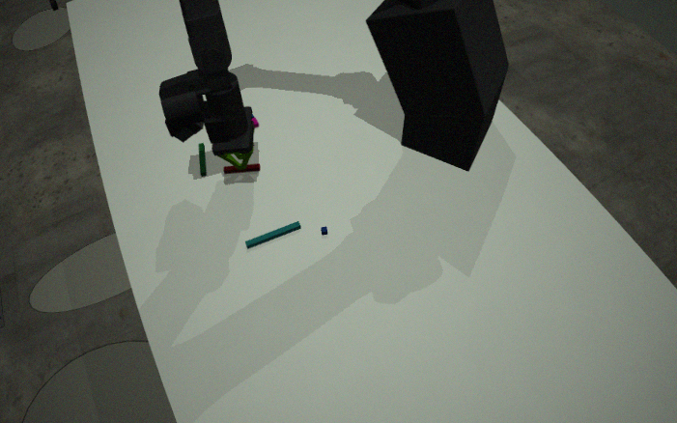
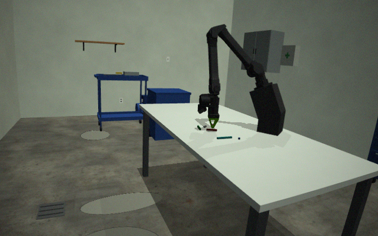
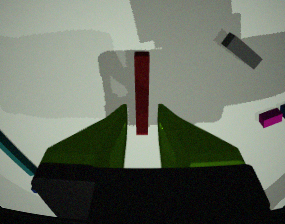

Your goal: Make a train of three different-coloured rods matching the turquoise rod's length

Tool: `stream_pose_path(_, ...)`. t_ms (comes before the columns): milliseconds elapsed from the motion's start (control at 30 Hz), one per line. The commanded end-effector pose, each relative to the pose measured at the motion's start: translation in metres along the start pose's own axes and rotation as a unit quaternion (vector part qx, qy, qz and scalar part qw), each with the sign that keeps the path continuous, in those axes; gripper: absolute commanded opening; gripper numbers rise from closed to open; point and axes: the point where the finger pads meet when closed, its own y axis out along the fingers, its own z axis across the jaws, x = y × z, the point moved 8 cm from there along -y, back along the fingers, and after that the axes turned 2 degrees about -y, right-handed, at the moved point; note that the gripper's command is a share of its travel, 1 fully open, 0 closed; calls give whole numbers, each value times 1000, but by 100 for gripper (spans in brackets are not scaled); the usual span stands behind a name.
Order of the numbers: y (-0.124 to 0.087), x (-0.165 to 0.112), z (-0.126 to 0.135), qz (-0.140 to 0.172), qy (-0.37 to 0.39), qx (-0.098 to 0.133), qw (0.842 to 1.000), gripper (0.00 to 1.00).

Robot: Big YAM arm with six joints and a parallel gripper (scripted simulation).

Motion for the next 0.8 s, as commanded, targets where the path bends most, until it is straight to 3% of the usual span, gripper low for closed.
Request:
stream_pose_path(0, 3, -2, 1, -3, 1, 2, 1000, 23)
stream_pose_path(767, 3, -3, 3, -3, 1, 2, 1000, 23)
